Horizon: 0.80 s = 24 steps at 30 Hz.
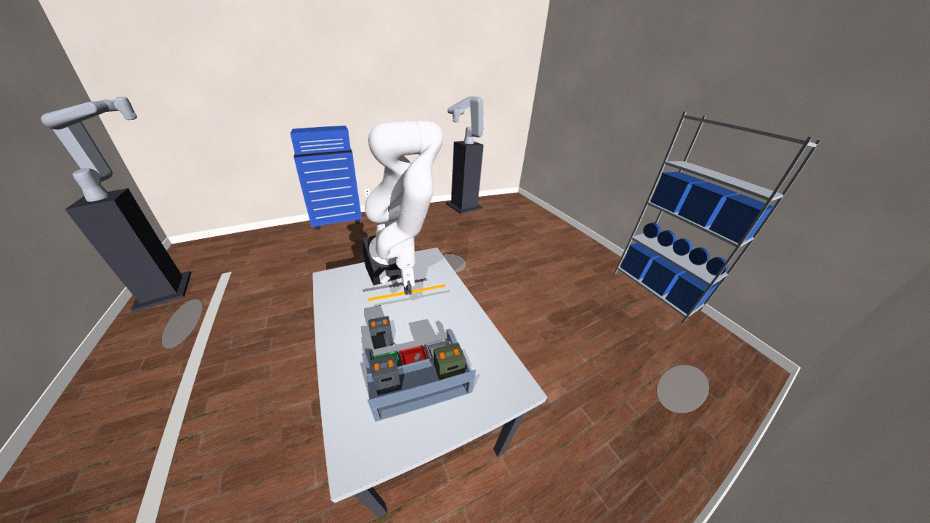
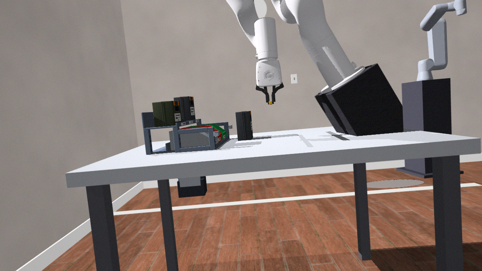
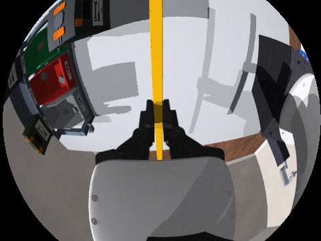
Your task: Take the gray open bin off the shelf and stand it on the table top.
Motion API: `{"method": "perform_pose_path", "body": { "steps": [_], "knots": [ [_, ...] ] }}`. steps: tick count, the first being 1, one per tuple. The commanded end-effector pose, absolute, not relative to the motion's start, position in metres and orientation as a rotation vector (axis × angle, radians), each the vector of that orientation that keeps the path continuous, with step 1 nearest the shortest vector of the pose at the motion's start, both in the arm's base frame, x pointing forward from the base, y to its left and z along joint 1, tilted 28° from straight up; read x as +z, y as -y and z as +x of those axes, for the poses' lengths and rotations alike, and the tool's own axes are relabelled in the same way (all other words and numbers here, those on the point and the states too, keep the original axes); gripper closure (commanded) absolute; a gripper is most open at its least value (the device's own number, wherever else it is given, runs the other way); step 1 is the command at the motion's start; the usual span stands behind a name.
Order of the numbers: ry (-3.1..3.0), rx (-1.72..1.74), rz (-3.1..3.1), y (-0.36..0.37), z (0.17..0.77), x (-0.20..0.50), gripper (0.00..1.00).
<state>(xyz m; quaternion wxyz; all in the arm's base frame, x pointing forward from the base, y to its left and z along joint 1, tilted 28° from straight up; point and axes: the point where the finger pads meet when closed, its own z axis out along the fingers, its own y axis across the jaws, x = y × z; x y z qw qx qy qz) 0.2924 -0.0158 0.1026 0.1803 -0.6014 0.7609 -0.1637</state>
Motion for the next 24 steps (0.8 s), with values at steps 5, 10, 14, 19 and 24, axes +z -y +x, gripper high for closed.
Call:
{"method": "perform_pose_path", "body": {
  "steps": [5,10,14,19,24],
  "knots": [
    [-2.150,-0.463,-1.699,0.0175,0.2960,0.1048,1.00],
    [-2.150,-0.463,-1.699,0.0175,0.2960,0.1048,1.00],
    [-2.150,-0.463,-1.699,0.0175,0.2960,0.1048,1.00],
    [-2.150,-0.463,-1.699,0.0180,0.2970,0.1053,1.00],
    [-2.150,-0.463,-1.699,0.0184,0.2977,0.1057,1.00]
  ]
}}
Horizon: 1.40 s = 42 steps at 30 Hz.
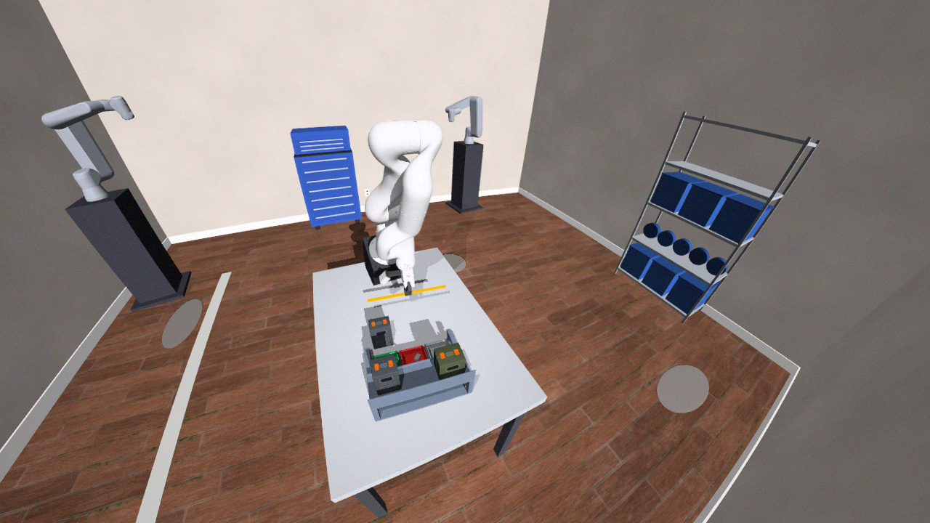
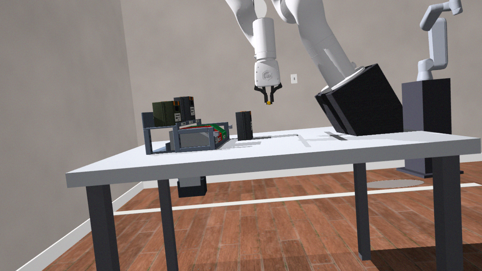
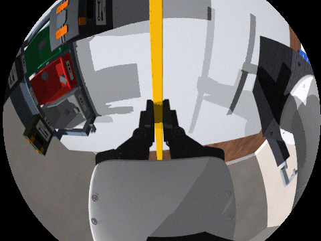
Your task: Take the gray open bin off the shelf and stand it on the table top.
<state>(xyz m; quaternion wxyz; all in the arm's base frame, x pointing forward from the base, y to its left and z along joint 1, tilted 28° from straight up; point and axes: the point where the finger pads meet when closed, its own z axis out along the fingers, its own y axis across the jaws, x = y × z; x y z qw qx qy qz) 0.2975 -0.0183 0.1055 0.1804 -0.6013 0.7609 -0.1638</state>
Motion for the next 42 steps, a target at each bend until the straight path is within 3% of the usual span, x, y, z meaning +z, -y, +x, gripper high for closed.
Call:
{"method": "perform_pose_path", "body": {
  "steps": [1,42],
  "knots": [
    [-2.150,-0.463,-1.699,0.018,0.298,0.106,1.00],
    [-2.150,-0.463,-1.699,0.020,0.317,0.071,1.00]
  ]
}}
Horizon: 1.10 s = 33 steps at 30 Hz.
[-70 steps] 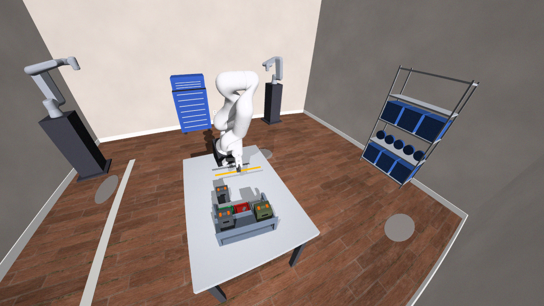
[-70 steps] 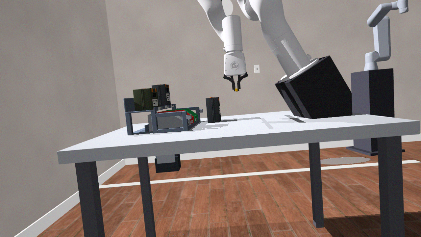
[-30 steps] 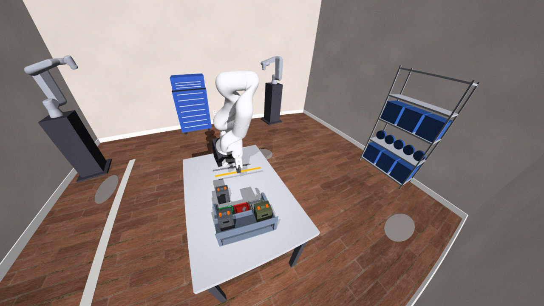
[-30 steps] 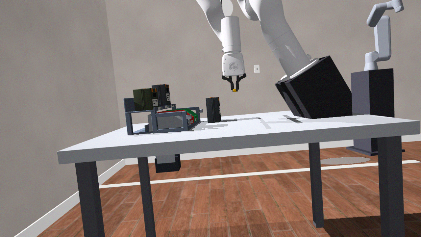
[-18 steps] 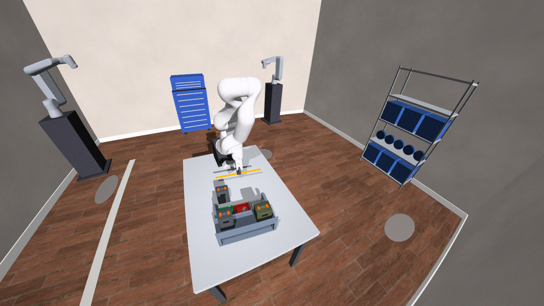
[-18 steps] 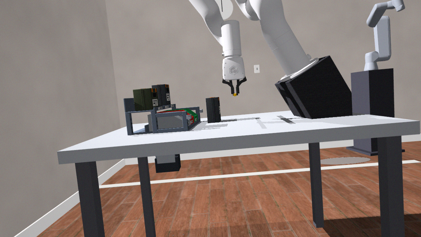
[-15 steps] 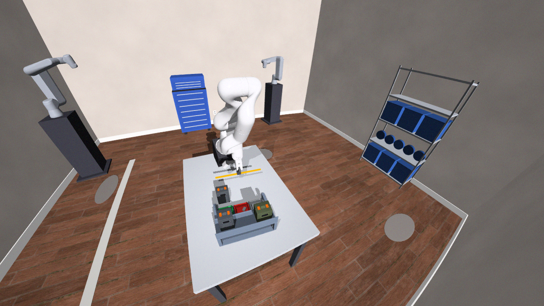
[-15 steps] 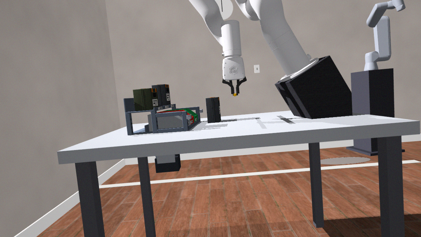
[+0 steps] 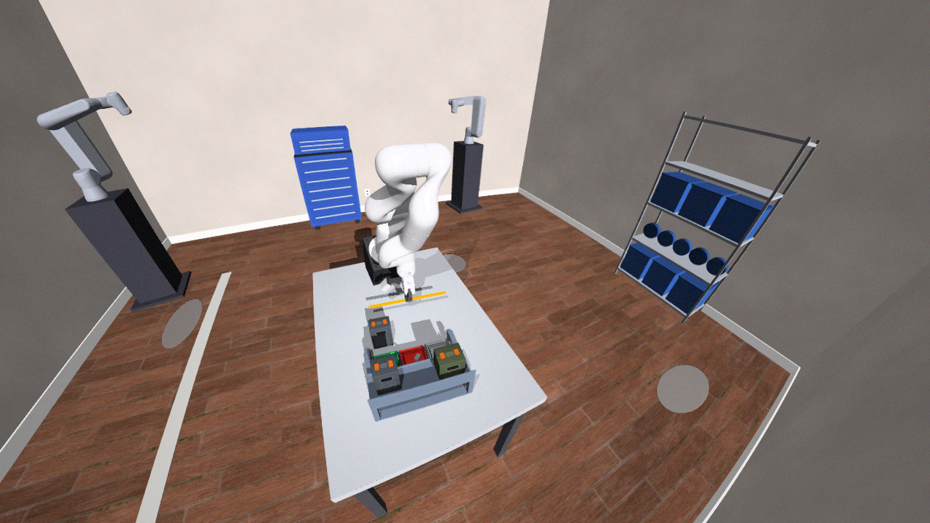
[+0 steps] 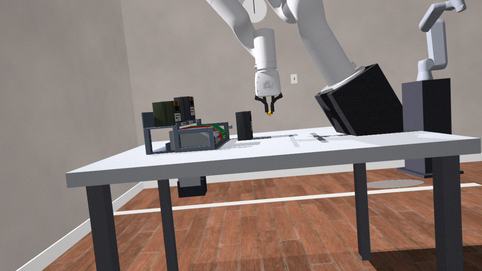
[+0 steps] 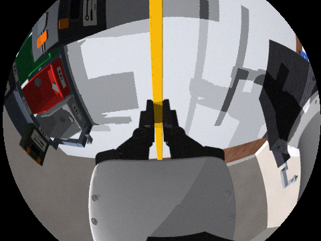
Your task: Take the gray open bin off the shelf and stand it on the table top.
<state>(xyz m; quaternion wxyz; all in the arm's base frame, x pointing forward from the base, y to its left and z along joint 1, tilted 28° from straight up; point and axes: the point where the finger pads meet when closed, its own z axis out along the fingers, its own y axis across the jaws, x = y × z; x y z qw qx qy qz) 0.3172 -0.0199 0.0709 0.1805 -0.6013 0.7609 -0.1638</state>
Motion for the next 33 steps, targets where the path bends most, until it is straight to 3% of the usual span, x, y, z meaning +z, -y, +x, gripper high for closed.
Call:
{"method": "perform_pose_path", "body": {
  "steps": [1,33],
  "knots": [
    [-2.150,-0.463,-1.699,0.020,0.317,0.071,1.00],
    [-2.150,-0.463,-1.699,0.021,0.336,0.036,1.00]
  ]
}}
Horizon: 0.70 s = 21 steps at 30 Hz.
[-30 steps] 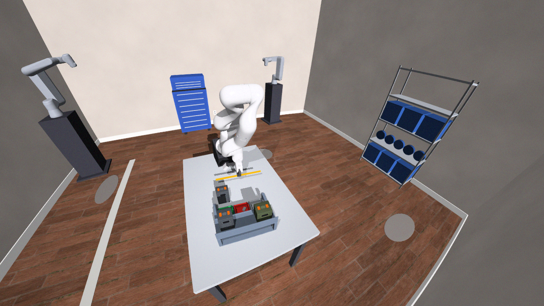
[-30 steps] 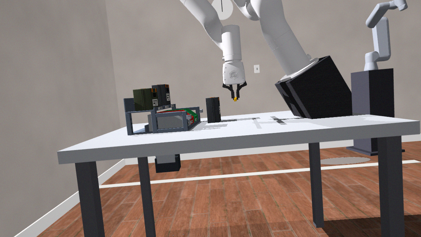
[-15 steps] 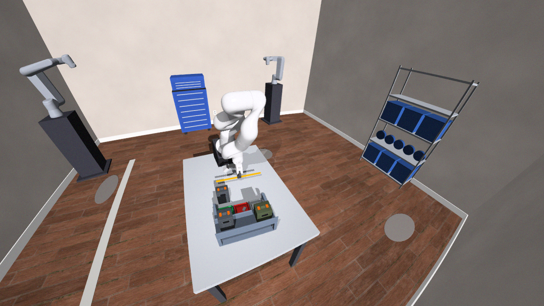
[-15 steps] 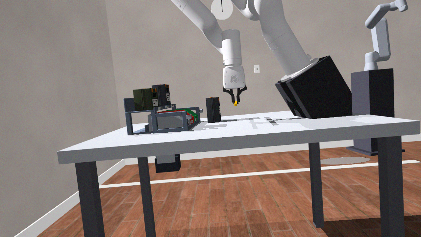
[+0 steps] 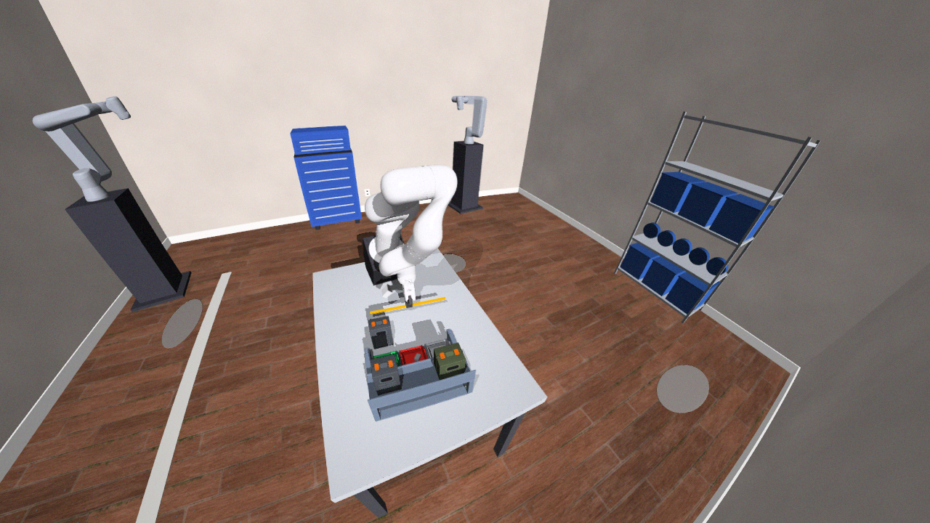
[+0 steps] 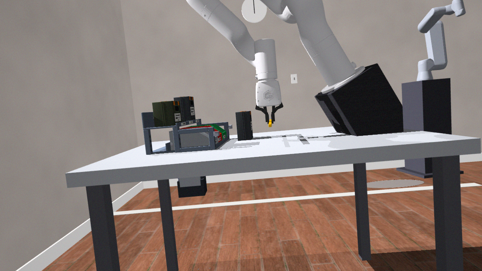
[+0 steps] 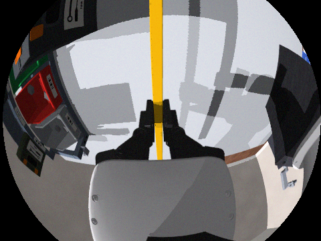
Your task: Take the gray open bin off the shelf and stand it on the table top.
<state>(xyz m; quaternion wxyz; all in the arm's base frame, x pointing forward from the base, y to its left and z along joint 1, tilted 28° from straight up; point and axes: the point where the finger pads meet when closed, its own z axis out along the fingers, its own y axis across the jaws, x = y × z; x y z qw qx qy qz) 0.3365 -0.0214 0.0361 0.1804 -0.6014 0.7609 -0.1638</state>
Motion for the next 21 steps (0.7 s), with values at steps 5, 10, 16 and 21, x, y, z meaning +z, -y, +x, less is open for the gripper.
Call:
{"method": "perform_pose_path", "body": {
  "steps": [5,10,16,21],
  "knots": [
    [-2.150,-0.463,-1.699,0.022,0.342,0.026,1.00],
    [-2.150,-0.463,-1.699,0.022,0.346,0.019,1.00],
    [-2.150,-0.463,-1.699,0.022,0.346,0.019,1.00],
    [-2.150,-0.463,-1.699,0.022,0.350,0.012,1.00]
  ]
}}
